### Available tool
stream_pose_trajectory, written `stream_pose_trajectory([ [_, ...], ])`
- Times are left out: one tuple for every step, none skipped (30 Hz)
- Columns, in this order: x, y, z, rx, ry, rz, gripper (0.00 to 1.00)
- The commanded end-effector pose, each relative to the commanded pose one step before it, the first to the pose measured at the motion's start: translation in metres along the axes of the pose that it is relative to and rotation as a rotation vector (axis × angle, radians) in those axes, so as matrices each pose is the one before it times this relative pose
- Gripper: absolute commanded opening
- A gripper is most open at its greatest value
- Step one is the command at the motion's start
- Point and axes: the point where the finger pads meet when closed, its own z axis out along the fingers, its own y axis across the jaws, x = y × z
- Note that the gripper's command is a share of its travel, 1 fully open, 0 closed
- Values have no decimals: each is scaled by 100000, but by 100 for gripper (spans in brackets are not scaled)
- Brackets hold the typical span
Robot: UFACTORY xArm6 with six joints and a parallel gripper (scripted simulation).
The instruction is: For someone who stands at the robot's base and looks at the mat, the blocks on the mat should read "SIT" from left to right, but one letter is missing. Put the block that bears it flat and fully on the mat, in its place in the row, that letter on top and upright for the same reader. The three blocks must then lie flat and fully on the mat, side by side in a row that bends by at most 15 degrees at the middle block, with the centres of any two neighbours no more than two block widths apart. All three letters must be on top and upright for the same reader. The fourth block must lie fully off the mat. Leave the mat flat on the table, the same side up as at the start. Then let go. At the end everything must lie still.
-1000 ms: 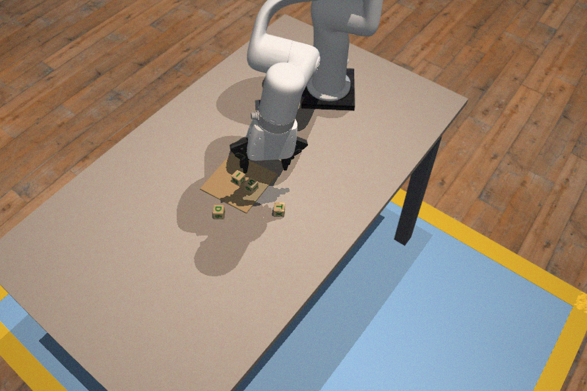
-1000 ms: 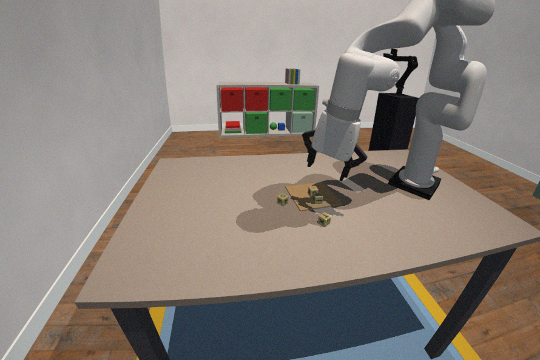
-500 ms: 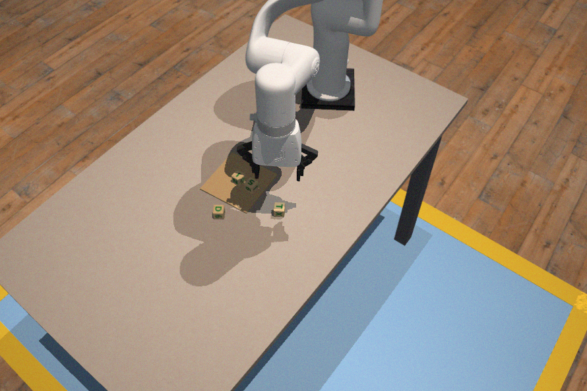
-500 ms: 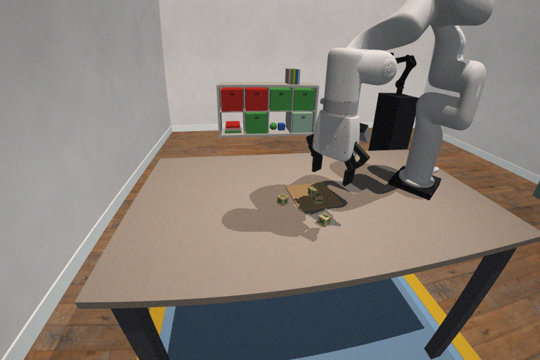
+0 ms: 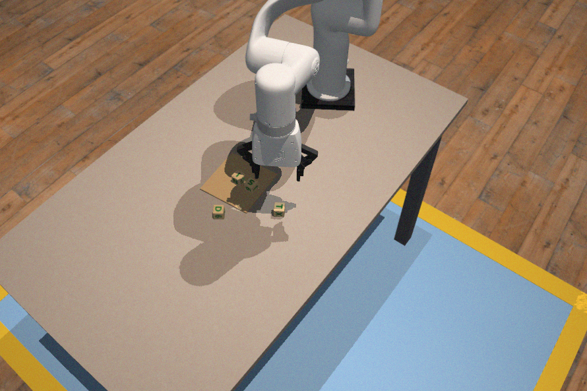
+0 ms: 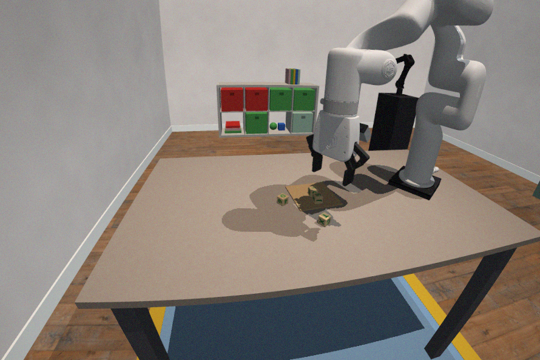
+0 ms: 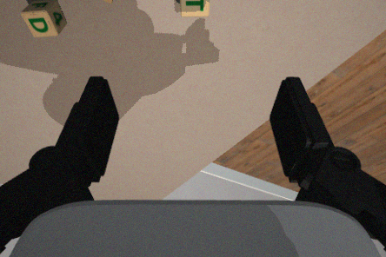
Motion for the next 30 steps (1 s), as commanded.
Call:
stream_pose_trajectory([
  [-131,-29,-122,95,-415,2095,100],
  [-1,0,20,-1,-1,1232,100],
  [-1,0,25,-1,-1,1532,100],
  [-2,0,30,-1,-1,1852,100],
  [-2,0,35,-1,-1,2188,100],
  [-2,0,41,-2,-1,2537,100],
  [-2,0,47,-2,-1,2895,100],
  [0,0,0,0,0,0,100],
  [0,0,0,0,0,0,100],
  [-3,0,52,-2,-1,3260,100],
  [-3,0,58,-2,-1,3629,100],
  [-3,0,64,-3,-1,3999,100],
  [-3,0,70,-3,-1,4367,100],
  [-2,0,55,-2,-1,3400,100],
  [-2,0,50,-2,-1,3091,100],
  [-2,0,55,-2,-1,3425,100],
  [-2,0,55,-2,-1,3418,100],
  [-2,0,56,-2,-1,3483,100],
  [-2,0,54,-2,-1,3351,100],
  [-2,0,54,-2,-1,3392,100],
  [-2,1,54,-2,-1,3389,100],
  [-2,1,54,-2,0,3381,100],
  [-1,1,55,-2,0,3405,100],
  [-1,1,54,-2,0,3337,100],
  [0,0,0,0,0,0,100],
  [0,0,0,0,0,0,100],
  [-3,1,112,-5,0,6963,100],
  [-2,1,77,-3,0,4793,100],
  [-1,0,29,-1,0,1824,100],
  [-1,0,45,-2,0,2801,100],
])
